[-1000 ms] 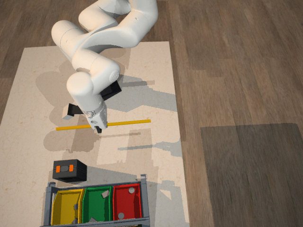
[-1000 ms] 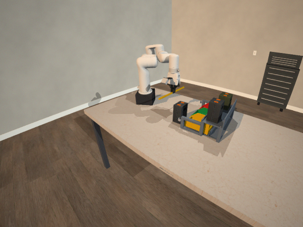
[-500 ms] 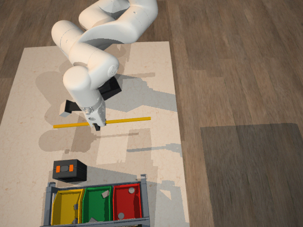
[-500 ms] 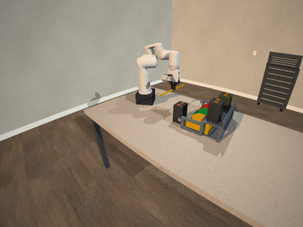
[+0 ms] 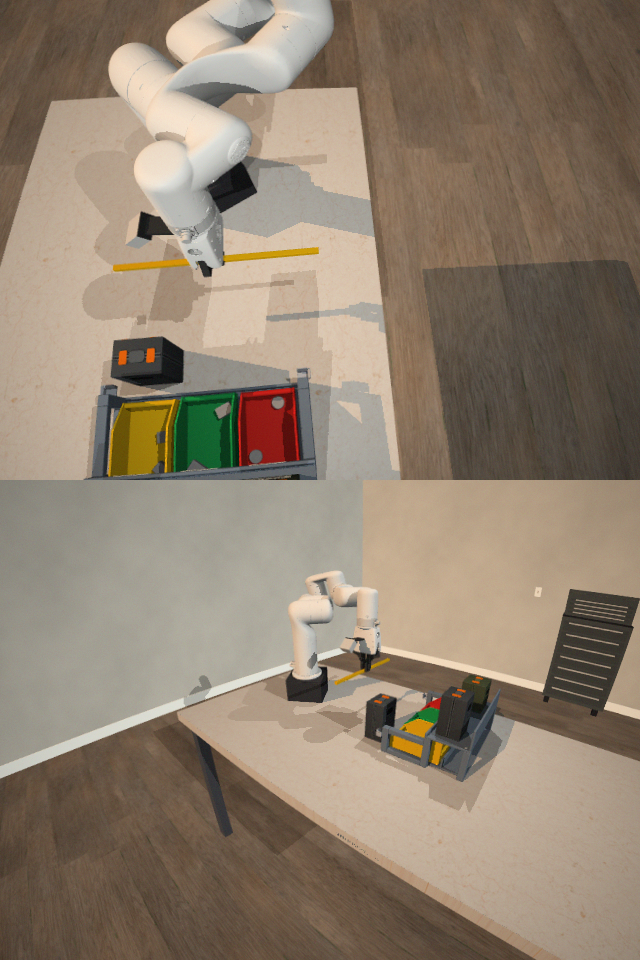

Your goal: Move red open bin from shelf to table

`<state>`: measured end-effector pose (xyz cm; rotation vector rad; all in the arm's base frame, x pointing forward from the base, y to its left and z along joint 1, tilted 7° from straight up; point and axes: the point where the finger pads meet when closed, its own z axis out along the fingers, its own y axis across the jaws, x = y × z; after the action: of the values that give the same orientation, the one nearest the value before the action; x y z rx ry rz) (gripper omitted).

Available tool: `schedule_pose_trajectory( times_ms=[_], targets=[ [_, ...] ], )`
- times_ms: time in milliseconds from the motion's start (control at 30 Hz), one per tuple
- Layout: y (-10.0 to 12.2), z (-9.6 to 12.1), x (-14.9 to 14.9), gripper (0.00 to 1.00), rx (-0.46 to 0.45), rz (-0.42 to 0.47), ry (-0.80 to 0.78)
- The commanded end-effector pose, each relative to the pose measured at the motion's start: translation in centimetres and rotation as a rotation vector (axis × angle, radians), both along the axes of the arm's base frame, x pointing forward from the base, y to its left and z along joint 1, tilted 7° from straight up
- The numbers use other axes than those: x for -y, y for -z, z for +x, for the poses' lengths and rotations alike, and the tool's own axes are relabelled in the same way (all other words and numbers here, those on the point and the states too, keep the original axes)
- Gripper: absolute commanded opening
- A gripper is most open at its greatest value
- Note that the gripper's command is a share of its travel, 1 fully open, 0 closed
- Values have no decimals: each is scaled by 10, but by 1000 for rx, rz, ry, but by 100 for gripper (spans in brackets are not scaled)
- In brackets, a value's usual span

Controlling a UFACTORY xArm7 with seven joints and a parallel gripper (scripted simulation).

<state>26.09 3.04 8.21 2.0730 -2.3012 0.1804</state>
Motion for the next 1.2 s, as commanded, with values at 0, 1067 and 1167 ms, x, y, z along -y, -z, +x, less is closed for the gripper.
schedule_pose_trajectory(
  times_ms=[0,1067,1167],
  targets=[
    [0,1,0,0,2,1,-1],
    [-1,-3,40,0,2,1,-1],
    [0,-1,24,0,2,1,-1]
  ],
)
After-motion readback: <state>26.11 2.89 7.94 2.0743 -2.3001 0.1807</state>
